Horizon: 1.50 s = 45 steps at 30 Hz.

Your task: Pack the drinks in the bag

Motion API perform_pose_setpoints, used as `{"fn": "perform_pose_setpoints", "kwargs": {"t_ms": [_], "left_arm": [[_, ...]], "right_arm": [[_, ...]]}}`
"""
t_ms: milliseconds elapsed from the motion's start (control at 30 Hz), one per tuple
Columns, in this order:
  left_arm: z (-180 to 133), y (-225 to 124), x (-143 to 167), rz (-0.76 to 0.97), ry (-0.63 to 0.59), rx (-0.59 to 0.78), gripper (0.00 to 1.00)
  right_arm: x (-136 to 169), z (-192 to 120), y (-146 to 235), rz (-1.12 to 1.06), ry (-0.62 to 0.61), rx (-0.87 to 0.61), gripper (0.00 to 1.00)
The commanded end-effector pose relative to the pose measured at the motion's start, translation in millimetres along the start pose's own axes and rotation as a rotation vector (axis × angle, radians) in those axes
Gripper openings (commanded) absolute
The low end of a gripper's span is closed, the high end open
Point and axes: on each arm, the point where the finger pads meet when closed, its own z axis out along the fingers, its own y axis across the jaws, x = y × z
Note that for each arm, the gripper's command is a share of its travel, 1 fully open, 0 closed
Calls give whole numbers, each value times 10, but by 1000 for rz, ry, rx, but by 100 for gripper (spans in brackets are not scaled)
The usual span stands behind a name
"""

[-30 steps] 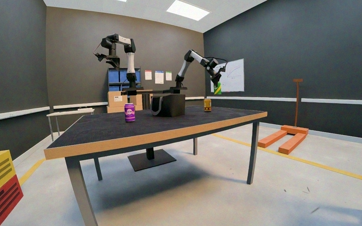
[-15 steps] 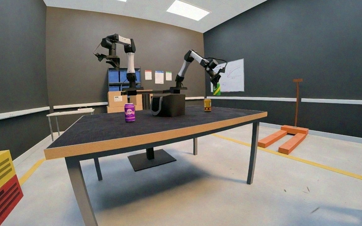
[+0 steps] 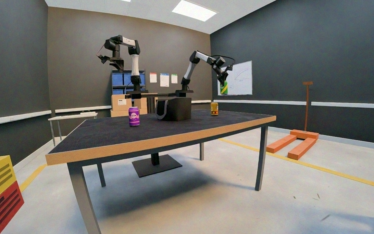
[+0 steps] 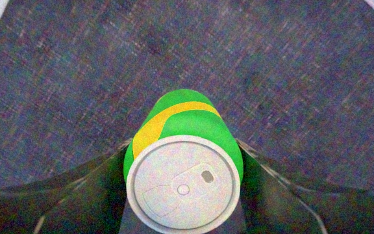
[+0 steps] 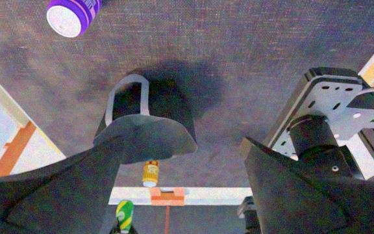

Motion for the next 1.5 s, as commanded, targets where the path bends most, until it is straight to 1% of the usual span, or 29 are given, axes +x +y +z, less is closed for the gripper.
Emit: {"fn": "perform_pose_setpoints", "kwargs": {"t_ms": [0, 67, 100, 133, 267, 300, 333, 533, 633, 667, 700, 800, 833, 867, 900, 967, 1100, 1133, 1200, 1233, 1267, 1333, 1400, 1467], "left_arm": [[-449, -158, -689, -46, -169, 57, 74], [-449, -158, -689, -46, -169, 57, 74], [-464, -111, -634, -43, -141, 42, 74], [-475, -169, -723, -52, -185, 64, 74], [-481, -176, -713, -56, -193, 69, 74], [-458, -163, -661, -52, -184, 66, 74], [-358, -99, -439, -37, -139, 46, 74], [-471, -172, -629, -52, -184, 68, 74], [-470, -172, -631, -51, -183, 68, 74], [-364, -89, -467, -45, -149, 47, 74], [-350, -108, -382, -36, -136, 48, 74], [-430, -114, -577, -53, -176, 59, 74], [-442, -103, -589, -57, -167, 55, 74], [-453, -124, -628, -58, -183, 62, 74], [-372, -133, -325, -52, -132, 38, 74], [-427, -195, -367, -59, -146, 45, 74], [-515, -306, -318, -60, -153, 53, 74], [-544, -332, -381, -50, -164, 67, 74], [-544, -332, -381, -50, -164, 67, 74], [-522, -300, -247, -61, -146, 44, 74], [-522, -303, -192, -59, -138, 39, 74], [-588, -365, -253, -68, -157, 47, 74], [-590, -382, -163, -65, -146, 41, 74], [-637, -442, -163, -68, -154, 47, 74]], "right_arm": [[-67, -127, 36, 8, -54, -34, 100], [-67, -127, 36, 8, -54, -34, 100], [-67, -127, 36, 8, -54, -34, 100], [-67, -127, 36, 8, -54, -34, 100], [-67, -127, 36, 8, -54, -34, 100], [-67, -127, 36, 8, -54, -34, 100], [-67, -127, 36, 8, -54, -34, 100], [-67, -127, 36, 8, -54, -34, 100], [-67, -127, 36, 8, -54, -34, 100], [-67, -127, 36, 8, -54, -34, 100], [-67, -127, 36, 8, -54, -34, 100], [-67, -127, 36, 8, -54, -34, 100], [-67, -127, 36, 8, -54, -34, 100], [-67, -127, 36, 8, -54, -34, 100], [-67, -127, 36, 8, -54, -34, 100], [-67, -127, 36, 8, -54, -34, 100], [-67, -127, 36, 8, -54, -34, 100], [-67, -127, 36, 8, -54, -34, 100], [-67, -127, 36, 8, -54, -34, 100], [-67, -127, 36, 8, -54, -34, 100], [-67, -127, 36, 8, -54, -34, 100], [-67, -127, 36, 8, -54, -34, 100], [-67, -127, 36, 8, -54, -34, 100], [-67, -127, 36, 8, -54, -34, 100]]}}
